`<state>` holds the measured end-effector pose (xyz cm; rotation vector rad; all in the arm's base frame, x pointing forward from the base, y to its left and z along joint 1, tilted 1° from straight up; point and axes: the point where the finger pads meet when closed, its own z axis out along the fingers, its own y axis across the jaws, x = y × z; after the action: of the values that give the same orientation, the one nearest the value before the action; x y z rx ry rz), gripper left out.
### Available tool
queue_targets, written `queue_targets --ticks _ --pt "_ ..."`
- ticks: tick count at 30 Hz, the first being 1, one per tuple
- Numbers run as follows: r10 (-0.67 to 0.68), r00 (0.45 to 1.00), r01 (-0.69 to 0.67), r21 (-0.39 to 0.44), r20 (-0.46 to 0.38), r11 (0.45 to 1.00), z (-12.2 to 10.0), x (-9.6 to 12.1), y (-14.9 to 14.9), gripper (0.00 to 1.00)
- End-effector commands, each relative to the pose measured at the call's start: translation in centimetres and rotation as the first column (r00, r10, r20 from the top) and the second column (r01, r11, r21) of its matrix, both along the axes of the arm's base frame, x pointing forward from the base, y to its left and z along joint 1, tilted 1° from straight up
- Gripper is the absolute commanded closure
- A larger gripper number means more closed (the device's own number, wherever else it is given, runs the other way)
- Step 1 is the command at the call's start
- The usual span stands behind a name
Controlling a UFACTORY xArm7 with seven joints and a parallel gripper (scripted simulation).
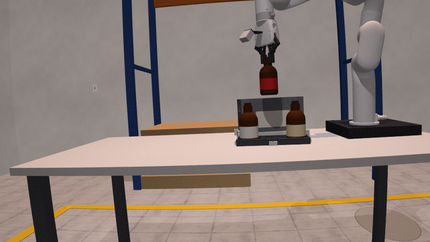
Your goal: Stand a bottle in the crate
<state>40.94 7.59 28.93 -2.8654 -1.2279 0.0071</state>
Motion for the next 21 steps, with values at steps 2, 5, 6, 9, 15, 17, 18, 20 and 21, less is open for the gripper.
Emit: queue_targets --ticks 2,5,6,9,15,17,18,20,21 --pt "0.000 1.000 0.000 0.001 0.005 1.000 0.2 0.2 -1.2 1.00" --pt "0.000 1.000 0.000 0.001 0.005 1.000 0.1 0.2 -1.9 1.00" --pt "0.000 1.000 0.000 0.001 0.005 1.000 0.1 0.2 -2.1 1.00" --pt "0.000 1.000 0.000 0.001 0.005 1.000 0.1 0.3 -2.8 1.00" --pt "0.000 1.000 0.000 0.001 0.005 1.000 0.1 0.4 -3.8 1.00" --pt "0.000 1.000 0.000 0.001 0.005 1.000 0.1 0.4 -4.3 1.00" --pt "0.000 1.000 0.000 0.001 0.005 1.000 0.1 0.4 -4.6 1.00" --pt "0.000 1.000 0.000 0.001 0.005 1.000 0.1 0.5 -5.1 1.00" --pt "0.000 1.000 0.000 0.001 0.005 1.000 0.1 0.5 -5.3 1.00"
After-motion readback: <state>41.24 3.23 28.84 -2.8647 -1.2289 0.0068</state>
